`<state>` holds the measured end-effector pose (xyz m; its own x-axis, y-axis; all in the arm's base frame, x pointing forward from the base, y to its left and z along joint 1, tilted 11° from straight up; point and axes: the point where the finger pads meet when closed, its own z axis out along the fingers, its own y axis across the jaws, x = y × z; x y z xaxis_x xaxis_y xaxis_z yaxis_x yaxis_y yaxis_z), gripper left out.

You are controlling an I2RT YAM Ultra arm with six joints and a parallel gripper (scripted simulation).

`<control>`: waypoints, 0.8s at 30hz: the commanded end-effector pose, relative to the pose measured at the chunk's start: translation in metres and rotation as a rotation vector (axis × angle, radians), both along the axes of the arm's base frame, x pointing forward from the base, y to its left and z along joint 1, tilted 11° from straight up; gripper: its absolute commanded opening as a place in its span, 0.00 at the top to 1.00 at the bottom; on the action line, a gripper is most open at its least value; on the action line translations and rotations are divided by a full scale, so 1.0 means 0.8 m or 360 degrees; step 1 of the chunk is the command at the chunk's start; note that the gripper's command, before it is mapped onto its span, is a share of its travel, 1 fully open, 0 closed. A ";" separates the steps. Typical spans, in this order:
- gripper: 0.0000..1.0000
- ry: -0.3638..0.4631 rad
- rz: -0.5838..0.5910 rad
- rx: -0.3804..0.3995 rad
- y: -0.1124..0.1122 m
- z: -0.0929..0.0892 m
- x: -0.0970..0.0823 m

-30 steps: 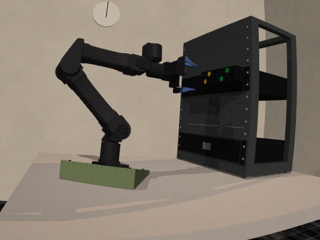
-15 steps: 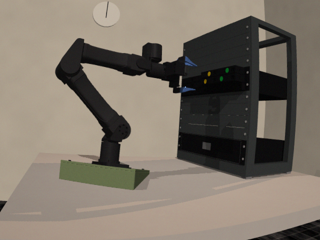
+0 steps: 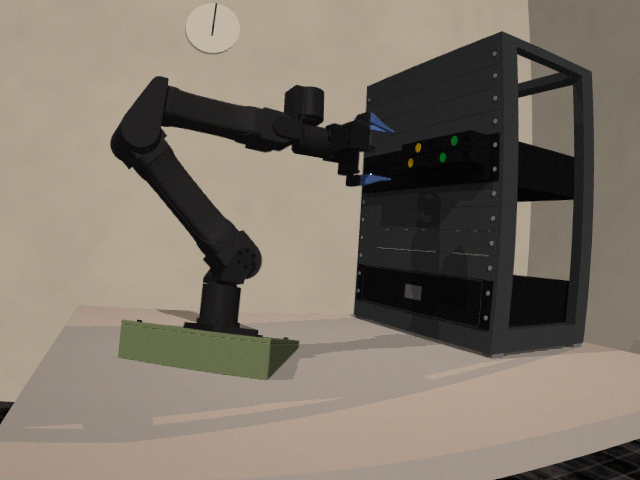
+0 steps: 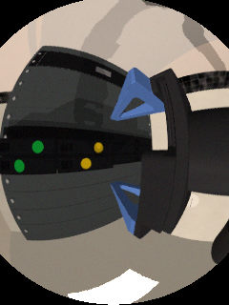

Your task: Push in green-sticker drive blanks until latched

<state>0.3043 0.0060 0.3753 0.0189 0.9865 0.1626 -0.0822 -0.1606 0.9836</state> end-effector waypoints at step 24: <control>0.00 -0.0104 -0.0010 -0.0008 -0.031 0.031 -0.015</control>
<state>0.3043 -0.0166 0.3755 0.0521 0.9858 0.1598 -0.0883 -0.1549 0.9840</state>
